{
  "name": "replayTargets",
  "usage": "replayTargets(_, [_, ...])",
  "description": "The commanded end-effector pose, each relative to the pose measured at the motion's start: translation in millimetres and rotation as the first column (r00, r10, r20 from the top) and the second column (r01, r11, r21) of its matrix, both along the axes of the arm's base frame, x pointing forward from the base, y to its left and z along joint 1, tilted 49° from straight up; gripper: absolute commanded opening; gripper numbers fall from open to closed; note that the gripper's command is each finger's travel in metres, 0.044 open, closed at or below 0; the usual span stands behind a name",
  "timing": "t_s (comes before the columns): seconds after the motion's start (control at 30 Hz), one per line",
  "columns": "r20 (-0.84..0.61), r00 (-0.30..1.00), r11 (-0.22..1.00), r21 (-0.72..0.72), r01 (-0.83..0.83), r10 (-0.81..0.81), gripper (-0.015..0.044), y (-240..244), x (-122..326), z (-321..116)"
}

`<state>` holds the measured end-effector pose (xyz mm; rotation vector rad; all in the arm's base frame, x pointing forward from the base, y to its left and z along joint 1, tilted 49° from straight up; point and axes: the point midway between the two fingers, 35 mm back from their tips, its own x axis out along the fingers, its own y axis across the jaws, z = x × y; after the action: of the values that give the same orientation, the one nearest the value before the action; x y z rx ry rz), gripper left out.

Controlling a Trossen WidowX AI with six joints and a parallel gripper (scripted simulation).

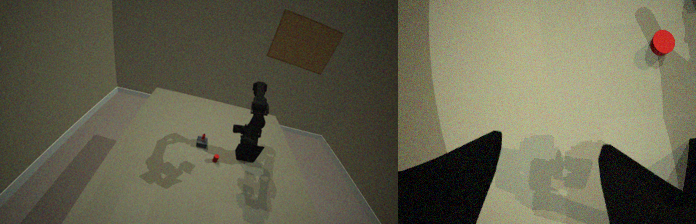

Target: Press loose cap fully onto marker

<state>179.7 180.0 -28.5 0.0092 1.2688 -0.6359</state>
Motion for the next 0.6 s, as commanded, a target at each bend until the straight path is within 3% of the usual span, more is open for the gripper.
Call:
replayTargets(0.0, [0.037, 0.982, 0.973, -0.130, 0.189, -0.186, 0.0256, -53, 29, -4])
replayTargets(0.23, [0.093, 0.892, 0.831, -0.331, 0.446, -0.442, 0.0256, -143, 49, -10])
replayTargets(0.57, [0.096, 0.889, 0.826, -0.337, 0.452, -0.447, 0.0256, -171, 44, -33])
